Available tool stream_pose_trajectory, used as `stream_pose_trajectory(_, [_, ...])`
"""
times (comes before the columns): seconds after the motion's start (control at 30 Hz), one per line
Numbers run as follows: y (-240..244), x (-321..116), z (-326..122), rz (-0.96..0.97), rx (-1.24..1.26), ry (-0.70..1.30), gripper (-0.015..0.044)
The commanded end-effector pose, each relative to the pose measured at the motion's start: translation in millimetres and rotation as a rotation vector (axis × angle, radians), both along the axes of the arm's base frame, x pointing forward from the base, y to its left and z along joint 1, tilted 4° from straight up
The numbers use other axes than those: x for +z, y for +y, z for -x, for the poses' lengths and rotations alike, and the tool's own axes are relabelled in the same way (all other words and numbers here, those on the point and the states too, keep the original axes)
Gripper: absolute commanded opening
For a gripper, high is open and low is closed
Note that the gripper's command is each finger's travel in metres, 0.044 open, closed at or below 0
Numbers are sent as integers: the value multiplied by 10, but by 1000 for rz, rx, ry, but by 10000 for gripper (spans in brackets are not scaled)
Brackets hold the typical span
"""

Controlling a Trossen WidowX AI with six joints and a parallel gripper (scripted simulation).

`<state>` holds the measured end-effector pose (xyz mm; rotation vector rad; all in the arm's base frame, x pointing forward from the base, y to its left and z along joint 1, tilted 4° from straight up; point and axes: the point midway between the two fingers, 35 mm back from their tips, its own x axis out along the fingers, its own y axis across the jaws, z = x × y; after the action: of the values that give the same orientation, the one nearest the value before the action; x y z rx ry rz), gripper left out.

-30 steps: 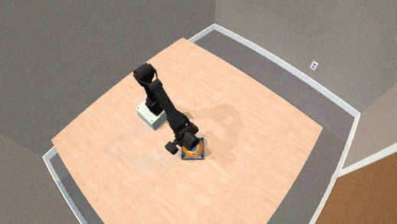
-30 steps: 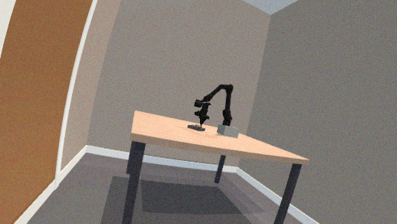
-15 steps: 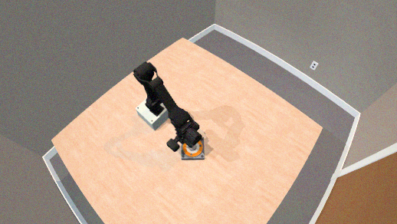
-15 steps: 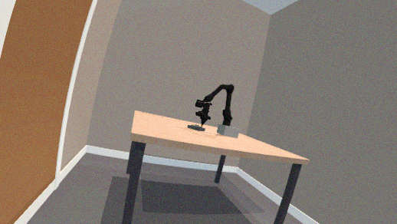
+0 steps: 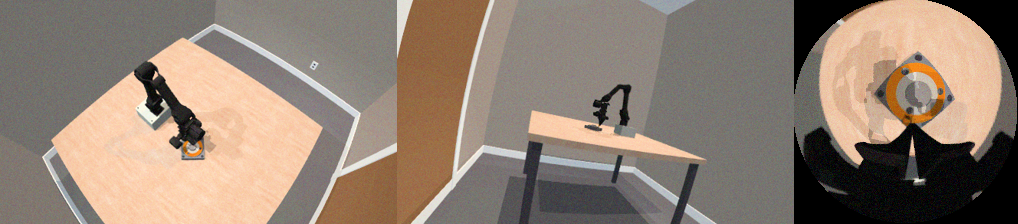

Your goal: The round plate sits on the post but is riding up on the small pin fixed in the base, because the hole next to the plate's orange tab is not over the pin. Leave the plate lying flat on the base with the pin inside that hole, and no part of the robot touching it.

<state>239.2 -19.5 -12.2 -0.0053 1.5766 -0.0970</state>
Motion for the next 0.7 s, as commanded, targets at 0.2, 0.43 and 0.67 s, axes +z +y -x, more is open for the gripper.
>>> stream_pose_trajectory(0.2, [110, 2, -47, -8, 0, -3, 0])
stream_pose_trajectory(0.43, [153, 0, -72, -8, 0, -4, 0])
stream_pose_trajectory(0.67, [181, 21, -90, -9, 0, -4, 0])
